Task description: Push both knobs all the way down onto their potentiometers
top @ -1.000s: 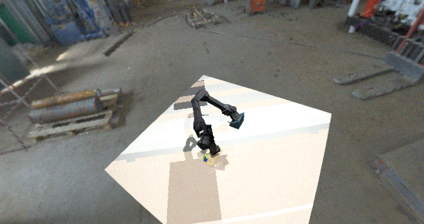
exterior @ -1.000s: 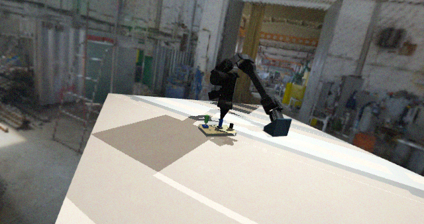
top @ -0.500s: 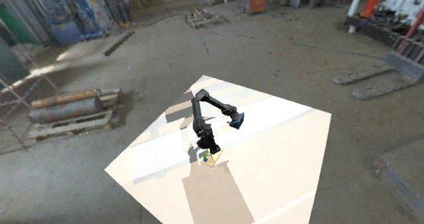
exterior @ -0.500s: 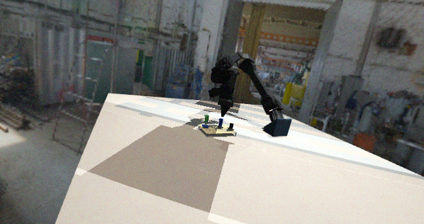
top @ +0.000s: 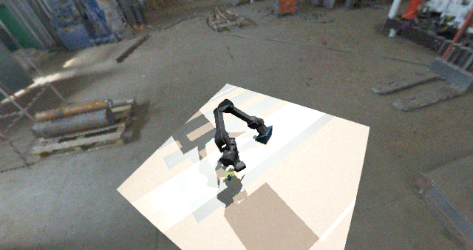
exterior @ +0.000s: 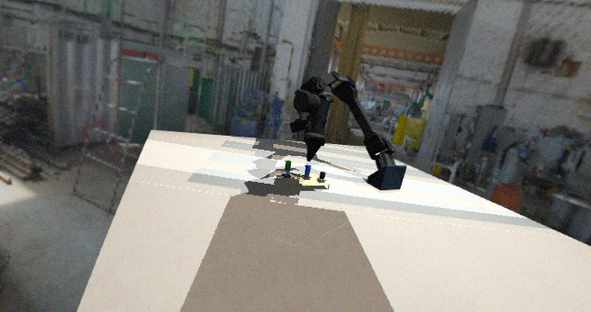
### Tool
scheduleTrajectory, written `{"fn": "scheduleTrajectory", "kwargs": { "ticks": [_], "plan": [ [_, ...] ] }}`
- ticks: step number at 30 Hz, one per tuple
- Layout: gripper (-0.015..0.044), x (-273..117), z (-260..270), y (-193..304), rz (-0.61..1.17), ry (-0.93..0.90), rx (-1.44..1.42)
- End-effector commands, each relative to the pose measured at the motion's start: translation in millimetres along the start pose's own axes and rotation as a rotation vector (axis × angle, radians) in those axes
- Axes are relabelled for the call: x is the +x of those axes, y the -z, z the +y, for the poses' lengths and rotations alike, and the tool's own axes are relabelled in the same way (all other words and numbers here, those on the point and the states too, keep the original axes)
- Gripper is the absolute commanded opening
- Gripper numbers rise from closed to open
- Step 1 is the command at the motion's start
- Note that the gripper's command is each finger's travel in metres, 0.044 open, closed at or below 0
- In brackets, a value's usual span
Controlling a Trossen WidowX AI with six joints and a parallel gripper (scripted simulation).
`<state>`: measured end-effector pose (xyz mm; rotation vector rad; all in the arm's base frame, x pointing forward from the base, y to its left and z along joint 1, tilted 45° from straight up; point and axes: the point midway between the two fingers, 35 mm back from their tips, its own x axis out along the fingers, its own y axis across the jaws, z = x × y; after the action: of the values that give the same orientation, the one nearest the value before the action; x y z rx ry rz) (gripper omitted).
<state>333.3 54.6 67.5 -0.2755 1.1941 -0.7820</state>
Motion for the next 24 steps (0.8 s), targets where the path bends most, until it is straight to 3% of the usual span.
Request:
{"fn": "scheduleTrajectory", "kwargs": {
  "ticks": [1,13,24],
  "plan": [
    [0.0000,-4,4,-8,0.000,-0.006,-0.040],
    [0.0000,-24,25,-62,0.029,0.028,-0.431],
    [0.0000,-18,26,-64,0.031,0.029,-0.453]
  ]
}}
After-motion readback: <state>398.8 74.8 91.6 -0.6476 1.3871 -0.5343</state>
